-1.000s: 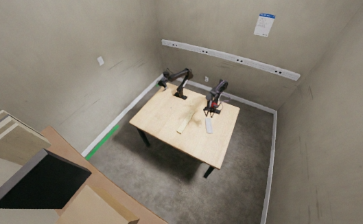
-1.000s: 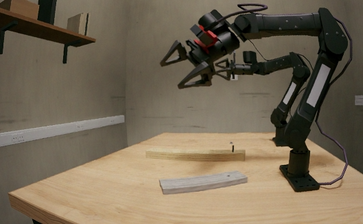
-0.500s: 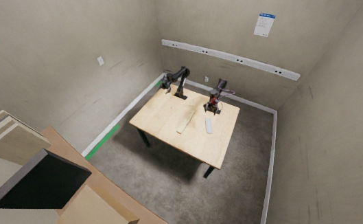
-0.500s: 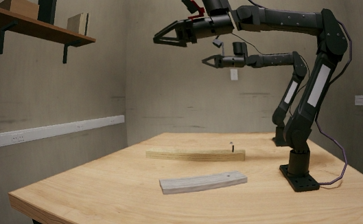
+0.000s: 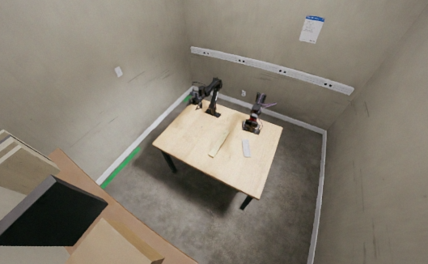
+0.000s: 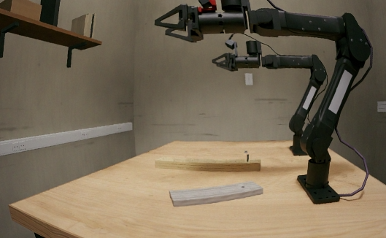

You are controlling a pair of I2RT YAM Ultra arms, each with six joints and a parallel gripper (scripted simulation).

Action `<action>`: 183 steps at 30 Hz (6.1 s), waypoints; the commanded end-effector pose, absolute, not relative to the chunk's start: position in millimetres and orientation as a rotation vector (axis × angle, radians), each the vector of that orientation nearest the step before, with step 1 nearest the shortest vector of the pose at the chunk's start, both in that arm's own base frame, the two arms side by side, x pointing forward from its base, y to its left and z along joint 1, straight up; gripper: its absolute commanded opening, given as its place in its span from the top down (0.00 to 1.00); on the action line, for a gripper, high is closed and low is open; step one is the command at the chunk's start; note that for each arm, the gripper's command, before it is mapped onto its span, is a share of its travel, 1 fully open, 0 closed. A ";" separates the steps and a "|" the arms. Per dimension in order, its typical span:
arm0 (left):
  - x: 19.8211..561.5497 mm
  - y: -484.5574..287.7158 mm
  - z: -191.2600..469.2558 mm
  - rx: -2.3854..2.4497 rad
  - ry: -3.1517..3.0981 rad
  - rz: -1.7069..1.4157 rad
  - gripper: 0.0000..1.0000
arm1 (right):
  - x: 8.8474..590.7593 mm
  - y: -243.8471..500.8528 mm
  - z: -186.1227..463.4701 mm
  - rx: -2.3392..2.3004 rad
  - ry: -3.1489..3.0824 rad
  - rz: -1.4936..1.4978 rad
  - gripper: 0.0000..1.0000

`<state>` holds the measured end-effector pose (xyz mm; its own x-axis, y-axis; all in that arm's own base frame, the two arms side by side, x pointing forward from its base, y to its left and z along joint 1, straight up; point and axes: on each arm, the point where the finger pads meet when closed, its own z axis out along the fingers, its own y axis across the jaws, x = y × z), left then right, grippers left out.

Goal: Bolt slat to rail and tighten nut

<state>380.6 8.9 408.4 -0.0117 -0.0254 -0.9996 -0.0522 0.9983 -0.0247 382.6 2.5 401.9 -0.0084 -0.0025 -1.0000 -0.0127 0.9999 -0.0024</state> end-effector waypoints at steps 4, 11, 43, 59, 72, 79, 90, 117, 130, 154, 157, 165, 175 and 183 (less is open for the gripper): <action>377.9 2.0 418.2 0.007 1.537 0.004 0.00 | 379.2 3.2 420.8 0.001 1.543 0.003 0.00; 377.9 1.5 415.6 0.006 1.547 0.001 0.00 | 379.2 3.1 420.9 0.001 1.543 0.003 0.00; 386.2 -7.9 342.7 -0.039 1.778 -0.072 0.00 | 380.6 1.0 411.8 0.000 1.558 0.000 0.00; 376.3 -13.8 274.2 -0.108 2.009 -0.126 0.00 | 380.6 1.0 411.8 0.000 1.558 0.000 0.00; 358.7 -17.9 222.5 -0.174 2.193 -0.155 0.00 | 380.6 1.0 411.8 0.000 1.558 0.000 0.00; 342.9 -20.0 191.5 -0.223 2.313 -0.166 0.00 | 380.6 1.0 411.8 0.000 1.558 0.000 0.00; 317.7 -22.1 154.5 -0.292 2.468 -0.170 0.00 | 380.6 1.0 411.8 0.000 1.558 0.000 0.00; 225.9 -23.0 78.7 -0.522 2.889 -0.099 0.00 | 380.6 1.0 411.8 0.000 1.558 0.000 0.00; 171.9 -20.4 58.4 -0.658 3.090 -0.005 0.00 | 380.6 1.0 411.8 0.000 1.558 0.000 0.00; 176.8 -18.4 61.9 -0.656 3.065 -0.003 0.00 | 380.6 1.0 411.8 0.000 1.558 0.000 0.00; 175.9 -19.1 58.5 -0.656 3.072 -0.004 0.00 | 380.6 1.0 411.8 0.000 1.558 0.000 0.00; 176.8 -19.6 47.4 -0.656 3.072 -0.006 0.00 | 380.6 1.0 411.8 0.000 1.558 0.000 0.00; 177.1 -19.9 36.4 -0.656 3.073 -0.007 0.00 | 380.6 1.0 411.8 0.000 1.558 0.000 0.00; 176.8 -20.0 25.5 -0.656 3.073 -0.008 0.00 | 380.6 1.0 411.8 0.000 1.558 0.000 0.00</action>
<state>175.6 -17.1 34.8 -0.9117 -0.4109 -0.0023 -0.4109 0.9117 0.0017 382.6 0.4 400.9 -0.0124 -0.0010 -0.9999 0.0001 1.0000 -0.0010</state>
